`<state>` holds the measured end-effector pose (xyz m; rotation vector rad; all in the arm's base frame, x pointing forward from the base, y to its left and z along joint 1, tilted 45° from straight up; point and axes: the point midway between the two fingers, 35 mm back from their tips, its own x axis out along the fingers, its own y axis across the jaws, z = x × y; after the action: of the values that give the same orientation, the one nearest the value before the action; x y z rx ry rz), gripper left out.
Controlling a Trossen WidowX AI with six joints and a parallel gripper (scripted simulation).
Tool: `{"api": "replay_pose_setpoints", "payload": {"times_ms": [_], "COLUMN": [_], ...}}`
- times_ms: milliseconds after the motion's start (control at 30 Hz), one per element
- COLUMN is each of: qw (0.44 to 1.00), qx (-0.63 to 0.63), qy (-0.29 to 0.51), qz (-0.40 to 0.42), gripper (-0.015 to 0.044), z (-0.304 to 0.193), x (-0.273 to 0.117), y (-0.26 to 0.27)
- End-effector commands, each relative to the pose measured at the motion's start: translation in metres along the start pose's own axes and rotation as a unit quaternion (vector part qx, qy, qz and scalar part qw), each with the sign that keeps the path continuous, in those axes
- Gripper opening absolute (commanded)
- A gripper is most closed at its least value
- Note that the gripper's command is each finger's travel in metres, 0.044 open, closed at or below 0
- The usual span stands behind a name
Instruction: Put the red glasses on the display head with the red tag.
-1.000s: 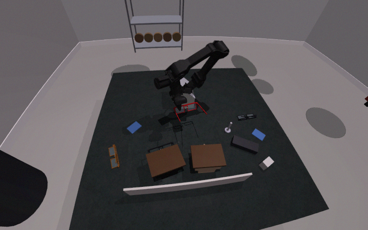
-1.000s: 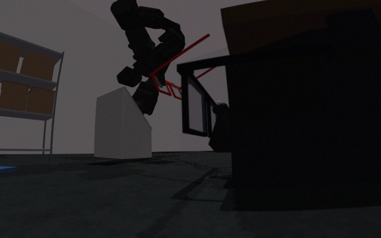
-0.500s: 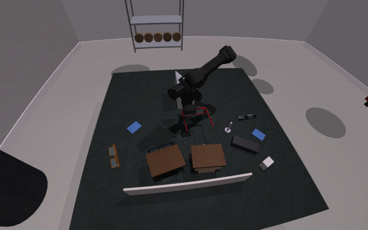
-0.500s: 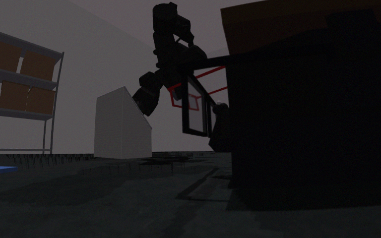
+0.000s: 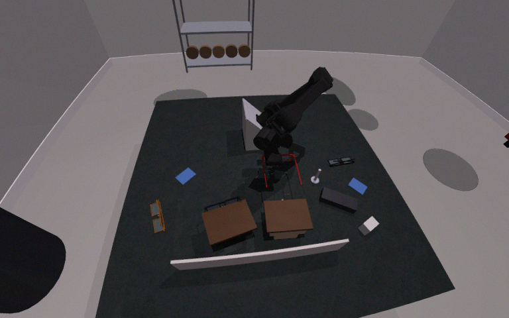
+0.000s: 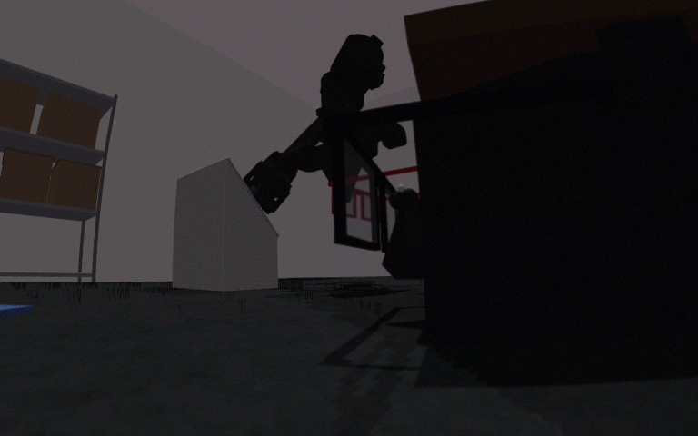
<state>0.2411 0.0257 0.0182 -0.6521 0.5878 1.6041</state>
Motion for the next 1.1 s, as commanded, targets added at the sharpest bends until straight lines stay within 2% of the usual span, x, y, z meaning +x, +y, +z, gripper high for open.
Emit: {"api": "replay_pose_setpoints", "payload": {"times_ms": [0, 300, 1067], "qw": [1.0, 1.0, 1.0], "qx": [0.006, 0.006, 0.007], "qy": [0.009, 0.006, -0.001], "qz": [0.004, -0.028, -0.013], "gripper": [0.0, 0.0, 0.0], "z": [0.002, -0.001, -0.001], "x": [0.003, 0.011, 0.028], "y": [0.001, 0.001, 0.001]}}
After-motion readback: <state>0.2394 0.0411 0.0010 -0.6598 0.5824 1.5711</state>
